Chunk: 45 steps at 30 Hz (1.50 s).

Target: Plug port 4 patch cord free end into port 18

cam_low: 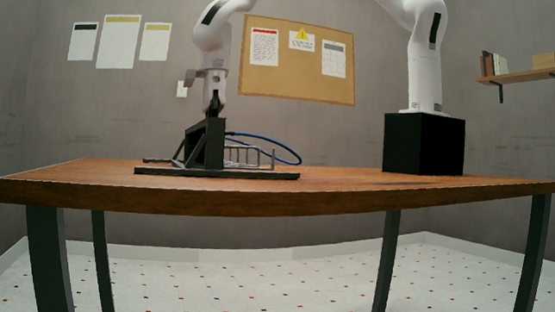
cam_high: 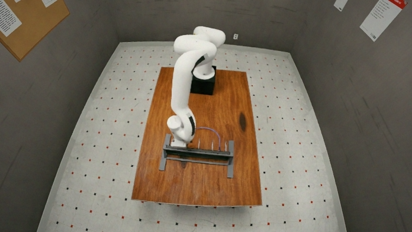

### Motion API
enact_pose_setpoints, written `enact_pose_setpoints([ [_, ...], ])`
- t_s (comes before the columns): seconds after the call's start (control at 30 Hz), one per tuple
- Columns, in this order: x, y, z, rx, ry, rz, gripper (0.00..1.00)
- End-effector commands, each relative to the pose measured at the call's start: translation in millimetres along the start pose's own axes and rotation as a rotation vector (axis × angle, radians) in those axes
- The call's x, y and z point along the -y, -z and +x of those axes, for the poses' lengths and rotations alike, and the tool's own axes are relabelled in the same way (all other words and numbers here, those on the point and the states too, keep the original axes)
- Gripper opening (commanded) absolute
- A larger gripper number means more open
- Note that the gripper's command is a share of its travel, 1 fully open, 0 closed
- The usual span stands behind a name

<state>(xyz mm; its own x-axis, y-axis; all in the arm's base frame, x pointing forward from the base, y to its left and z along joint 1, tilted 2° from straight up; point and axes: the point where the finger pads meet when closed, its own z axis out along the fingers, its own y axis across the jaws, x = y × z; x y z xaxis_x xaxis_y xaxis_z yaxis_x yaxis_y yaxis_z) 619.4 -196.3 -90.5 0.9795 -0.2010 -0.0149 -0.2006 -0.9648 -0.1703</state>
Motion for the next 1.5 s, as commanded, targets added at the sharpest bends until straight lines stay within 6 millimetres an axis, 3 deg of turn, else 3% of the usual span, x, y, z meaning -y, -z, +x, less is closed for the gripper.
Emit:
enact_pose_setpoints([
  [0.0, 0.0, 1.1, 1.2, -0.002, 0.000, 0.000, 0.00],
  [1.47, 0.0, 1.2, 5.1, -0.002, 0.000, 0.000, 0.00],
])
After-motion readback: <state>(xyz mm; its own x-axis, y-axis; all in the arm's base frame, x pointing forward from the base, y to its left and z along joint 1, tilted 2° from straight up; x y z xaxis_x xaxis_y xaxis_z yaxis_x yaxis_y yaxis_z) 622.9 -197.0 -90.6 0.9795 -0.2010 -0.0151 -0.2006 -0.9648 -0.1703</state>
